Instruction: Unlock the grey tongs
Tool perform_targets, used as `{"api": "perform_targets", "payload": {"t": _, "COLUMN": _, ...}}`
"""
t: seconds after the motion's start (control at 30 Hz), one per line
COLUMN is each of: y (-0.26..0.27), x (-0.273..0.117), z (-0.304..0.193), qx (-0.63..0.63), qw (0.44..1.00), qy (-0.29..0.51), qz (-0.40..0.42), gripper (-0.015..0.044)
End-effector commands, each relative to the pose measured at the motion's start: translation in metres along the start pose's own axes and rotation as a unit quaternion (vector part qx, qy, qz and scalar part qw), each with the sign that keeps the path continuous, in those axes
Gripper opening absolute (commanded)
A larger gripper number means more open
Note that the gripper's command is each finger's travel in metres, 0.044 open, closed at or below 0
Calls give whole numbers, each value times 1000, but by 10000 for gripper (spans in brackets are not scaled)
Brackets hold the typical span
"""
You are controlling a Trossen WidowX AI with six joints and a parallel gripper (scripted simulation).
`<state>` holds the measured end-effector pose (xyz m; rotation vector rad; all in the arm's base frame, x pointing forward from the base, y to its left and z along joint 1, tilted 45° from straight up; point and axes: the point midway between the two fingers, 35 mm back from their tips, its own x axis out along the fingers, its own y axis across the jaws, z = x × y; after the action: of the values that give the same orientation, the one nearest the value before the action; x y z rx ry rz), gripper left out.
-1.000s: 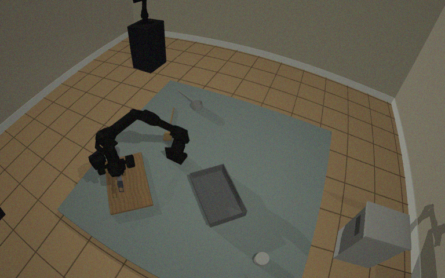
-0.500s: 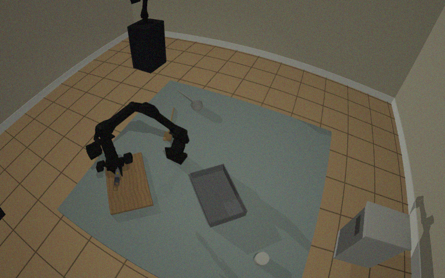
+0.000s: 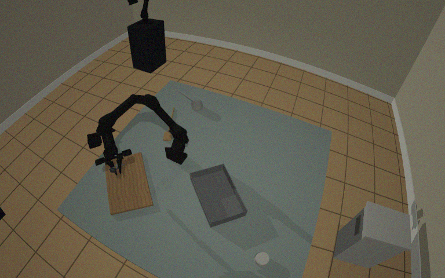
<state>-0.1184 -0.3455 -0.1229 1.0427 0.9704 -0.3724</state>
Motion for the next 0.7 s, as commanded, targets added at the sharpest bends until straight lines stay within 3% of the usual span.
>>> {"api": "perform_targets", "payload": {"t": 0.0, "y": 2, "x": -9, "z": 1, "qx": -9, "qw": 998, "qy": -70, "qz": -3, "gripper": -150}}
{"api": "perform_targets", "payload": {"t": 0.33, "y": 6, "x": -33, "z": 1, "qx": -31, "qw": 978, "qy": -205, "qz": -23, "gripper": -150}}
{"api": "perform_targets", "payload": {"t": 0.67, "y": 6, "x": -33, "z": 1, "qx": -32, "qw": 977, "qy": -207, "qz": -23, "gripper": -150}}
